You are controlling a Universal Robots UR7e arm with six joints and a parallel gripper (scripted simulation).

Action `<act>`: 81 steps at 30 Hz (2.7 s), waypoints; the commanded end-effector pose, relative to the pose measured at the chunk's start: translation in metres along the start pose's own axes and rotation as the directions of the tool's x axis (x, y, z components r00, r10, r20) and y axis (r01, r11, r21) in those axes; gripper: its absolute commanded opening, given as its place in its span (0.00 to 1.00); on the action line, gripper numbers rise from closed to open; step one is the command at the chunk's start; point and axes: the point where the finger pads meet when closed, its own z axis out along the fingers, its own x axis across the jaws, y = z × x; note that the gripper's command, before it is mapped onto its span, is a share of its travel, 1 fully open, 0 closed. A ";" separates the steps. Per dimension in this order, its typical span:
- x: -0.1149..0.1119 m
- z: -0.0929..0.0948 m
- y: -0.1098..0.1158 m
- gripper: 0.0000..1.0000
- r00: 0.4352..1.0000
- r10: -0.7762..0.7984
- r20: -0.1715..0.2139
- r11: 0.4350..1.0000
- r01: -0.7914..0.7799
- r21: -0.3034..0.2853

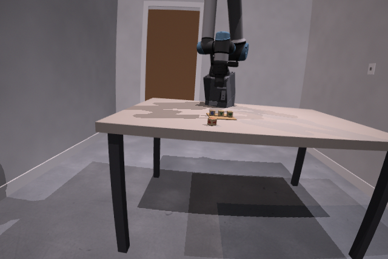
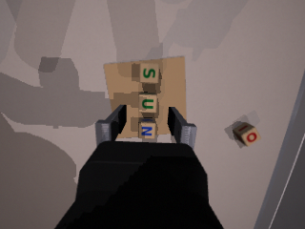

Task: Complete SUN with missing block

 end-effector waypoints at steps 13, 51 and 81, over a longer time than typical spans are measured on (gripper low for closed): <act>0.000 0.000 0.000 1.00 1.000 0.000 -0.001 1.000 0.000 0.000; 0.000 -0.068 0.000 1.00 1.000 0.000 -0.001 1.000 0.000 0.000; 0.000 -0.088 0.000 1.00 1.000 0.000 -0.001 1.000 0.000 0.000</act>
